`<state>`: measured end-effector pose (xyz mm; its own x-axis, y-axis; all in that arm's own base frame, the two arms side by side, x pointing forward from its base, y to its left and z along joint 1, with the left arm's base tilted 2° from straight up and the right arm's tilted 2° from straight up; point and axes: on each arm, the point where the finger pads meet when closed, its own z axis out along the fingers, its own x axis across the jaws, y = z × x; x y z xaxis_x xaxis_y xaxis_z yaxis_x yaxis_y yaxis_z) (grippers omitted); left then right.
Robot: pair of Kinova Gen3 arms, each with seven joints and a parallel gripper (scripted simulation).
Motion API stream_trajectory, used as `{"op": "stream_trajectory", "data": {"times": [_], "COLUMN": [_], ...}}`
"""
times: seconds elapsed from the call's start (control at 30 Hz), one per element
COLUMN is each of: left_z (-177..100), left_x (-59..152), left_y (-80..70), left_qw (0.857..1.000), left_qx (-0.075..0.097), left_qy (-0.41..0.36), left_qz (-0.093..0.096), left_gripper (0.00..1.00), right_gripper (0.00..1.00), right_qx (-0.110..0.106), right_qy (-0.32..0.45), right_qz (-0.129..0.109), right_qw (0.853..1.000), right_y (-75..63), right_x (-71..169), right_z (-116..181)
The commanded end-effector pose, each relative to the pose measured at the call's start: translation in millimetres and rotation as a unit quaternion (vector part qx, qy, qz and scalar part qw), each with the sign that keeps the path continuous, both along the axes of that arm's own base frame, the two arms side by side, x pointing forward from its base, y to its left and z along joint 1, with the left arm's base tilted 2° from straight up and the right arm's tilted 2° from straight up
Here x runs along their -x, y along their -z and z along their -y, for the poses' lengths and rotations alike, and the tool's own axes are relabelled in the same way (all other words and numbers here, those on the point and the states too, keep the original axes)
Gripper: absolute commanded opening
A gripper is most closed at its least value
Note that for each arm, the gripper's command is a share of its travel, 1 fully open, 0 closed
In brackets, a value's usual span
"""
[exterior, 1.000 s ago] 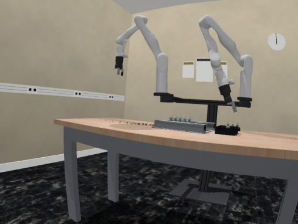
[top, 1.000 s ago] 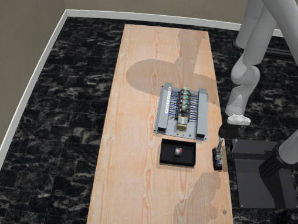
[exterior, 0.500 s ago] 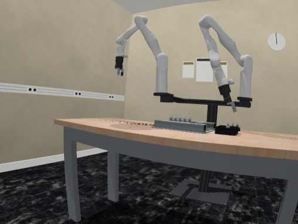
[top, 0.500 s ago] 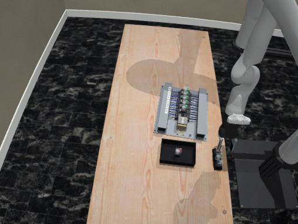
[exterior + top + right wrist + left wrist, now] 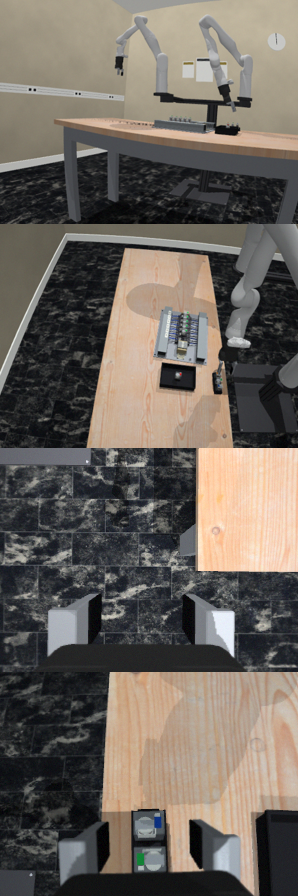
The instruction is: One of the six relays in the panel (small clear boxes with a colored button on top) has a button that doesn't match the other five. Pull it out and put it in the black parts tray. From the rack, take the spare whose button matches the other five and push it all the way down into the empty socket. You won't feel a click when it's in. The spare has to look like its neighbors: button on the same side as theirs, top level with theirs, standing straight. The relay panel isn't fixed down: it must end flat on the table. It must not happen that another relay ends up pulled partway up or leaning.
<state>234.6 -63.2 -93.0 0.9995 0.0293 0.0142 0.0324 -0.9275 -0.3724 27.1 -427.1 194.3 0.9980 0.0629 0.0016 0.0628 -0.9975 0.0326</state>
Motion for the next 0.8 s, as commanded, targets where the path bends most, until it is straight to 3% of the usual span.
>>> {"op": "stream_trajectory", "data": {"times": [0.0,0.13,0.77], "left_z": [1,1,-1], "left_x": [0,0,-1], "left_y": [-0.5,-0.7,35.2], "left_qw": [1.0,1.0,1.0], "left_qx": [0.0,0.0,0.0], "left_qy": [0.0,0.0,0.0], "left_qz": [0.0,0.0,0.0], "left_gripper": [1.0,1.0,1.0], "right_gripper": [1.0,1.0,1.0], "right_qx": [0.001,0.001,0.001], "right_qy": [0.0,0.0,0.0], "right_qz": [0.0,0.0,0.0], "right_qw": [1.0,1.0,1.0], "right_y": [-0.6,-0.6,-0.6], "right_x": [0,0,0], "right_z": [0,0,0]}}
